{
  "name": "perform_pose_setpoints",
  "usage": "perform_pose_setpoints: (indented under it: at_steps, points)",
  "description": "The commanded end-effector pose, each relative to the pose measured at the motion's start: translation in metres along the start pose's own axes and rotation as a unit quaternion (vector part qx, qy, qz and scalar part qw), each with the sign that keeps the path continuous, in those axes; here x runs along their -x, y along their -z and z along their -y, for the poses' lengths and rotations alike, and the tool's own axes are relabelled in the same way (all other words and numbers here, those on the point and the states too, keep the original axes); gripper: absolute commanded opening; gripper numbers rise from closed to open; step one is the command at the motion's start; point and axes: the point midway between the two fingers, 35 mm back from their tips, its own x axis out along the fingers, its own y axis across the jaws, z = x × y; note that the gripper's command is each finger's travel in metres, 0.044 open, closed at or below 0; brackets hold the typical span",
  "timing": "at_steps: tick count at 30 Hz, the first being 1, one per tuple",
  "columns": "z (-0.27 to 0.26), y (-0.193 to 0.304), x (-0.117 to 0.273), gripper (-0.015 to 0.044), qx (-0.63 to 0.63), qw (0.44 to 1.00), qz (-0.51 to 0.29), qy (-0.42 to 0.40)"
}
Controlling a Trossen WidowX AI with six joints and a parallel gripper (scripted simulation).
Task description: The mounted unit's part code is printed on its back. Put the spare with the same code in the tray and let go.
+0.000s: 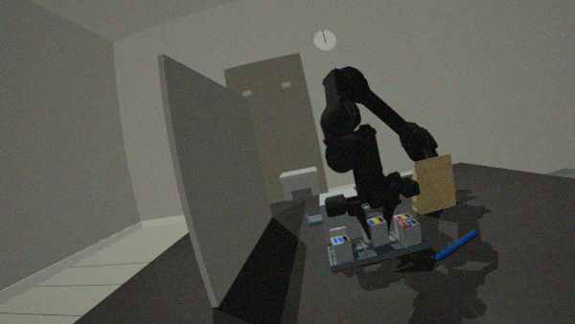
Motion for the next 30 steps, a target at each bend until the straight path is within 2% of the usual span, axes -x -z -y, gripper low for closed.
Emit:
perform_pose_setpoints:
  at_steps: [1,4,10,21,30]
  points:
    - [0.004,-0.004,0.036,0.0,-0.006,1.0,0.011,0.009]
    - [0.002,-0.002,0.057,0.0,-0.005,1.0,0.011,0.009]
    - [0.003,-0.002,0.06,0.0,-0.002,1.0,0.013,0.014]
    - [-0.001,0.004,0.127,0.0,-0.004,1.0,0.012,0.009]
    - [0.015,0.022,0.137,0.0,-0.003,1.0,0.021,0.006]
